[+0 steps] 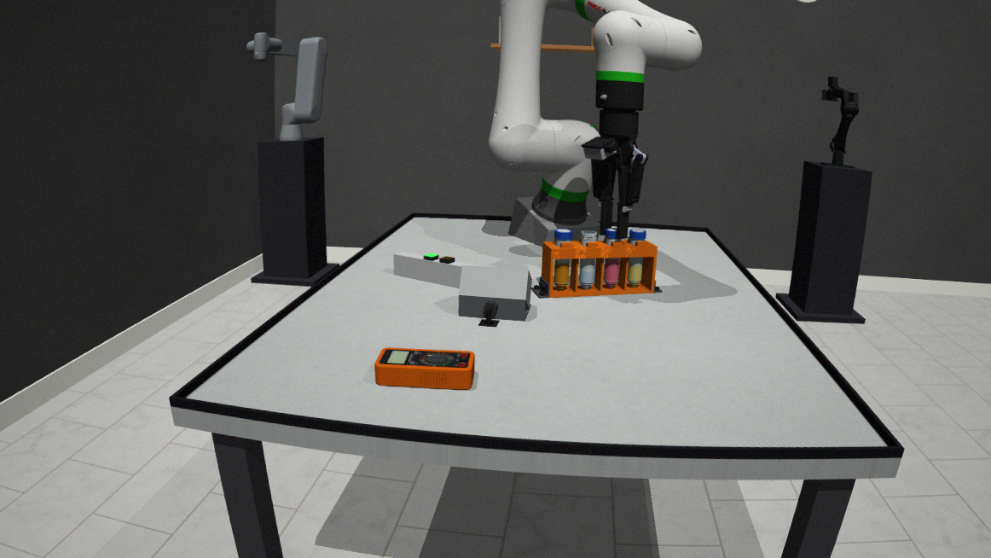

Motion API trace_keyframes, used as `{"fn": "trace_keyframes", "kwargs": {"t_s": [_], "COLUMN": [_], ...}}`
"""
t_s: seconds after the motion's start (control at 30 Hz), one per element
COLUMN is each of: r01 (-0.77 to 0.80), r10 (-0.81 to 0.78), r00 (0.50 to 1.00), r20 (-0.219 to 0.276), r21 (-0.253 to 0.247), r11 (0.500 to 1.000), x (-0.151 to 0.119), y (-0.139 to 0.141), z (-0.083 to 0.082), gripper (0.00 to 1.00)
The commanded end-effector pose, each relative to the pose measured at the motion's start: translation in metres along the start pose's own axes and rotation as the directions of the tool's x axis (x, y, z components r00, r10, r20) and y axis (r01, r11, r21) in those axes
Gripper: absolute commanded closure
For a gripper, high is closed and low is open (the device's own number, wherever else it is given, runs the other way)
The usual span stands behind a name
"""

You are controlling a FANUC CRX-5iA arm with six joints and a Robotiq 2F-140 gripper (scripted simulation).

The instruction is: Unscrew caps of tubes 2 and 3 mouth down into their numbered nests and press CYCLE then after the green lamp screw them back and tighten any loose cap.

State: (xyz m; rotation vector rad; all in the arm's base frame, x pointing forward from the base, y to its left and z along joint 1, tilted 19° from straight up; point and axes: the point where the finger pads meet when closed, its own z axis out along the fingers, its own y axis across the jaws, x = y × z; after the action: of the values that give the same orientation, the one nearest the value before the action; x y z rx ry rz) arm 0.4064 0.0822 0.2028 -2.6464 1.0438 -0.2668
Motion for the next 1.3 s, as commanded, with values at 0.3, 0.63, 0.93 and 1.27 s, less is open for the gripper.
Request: {"fn": "trace_keyframes", "kwargs": {"t_s": [0.3, 0.63, 0.93, 1.27], "r01": [-0.475, -0.780, -0.864, -0.864], "r10": [0.475, 0.780, 0.864, 0.864], "r00": [0.880, 0.625, 0.504, 0.504], "r20": [-0.001, 0.000, 0.000, 0.000], "r21": [0.002, 0.002, 0.002, 0.002], "r11": [0.880, 0.625, 0.504, 0.504], "x": [0.0006, 0.0006, 0.0007, 0.0007], "y": [-0.0005, -0.0005, -0.0005, -0.0005], "z": [-0.0007, -0.0006, -0.0005, 0.0001], "gripper": [0.70, 0.70, 0.70, 0.59]}}
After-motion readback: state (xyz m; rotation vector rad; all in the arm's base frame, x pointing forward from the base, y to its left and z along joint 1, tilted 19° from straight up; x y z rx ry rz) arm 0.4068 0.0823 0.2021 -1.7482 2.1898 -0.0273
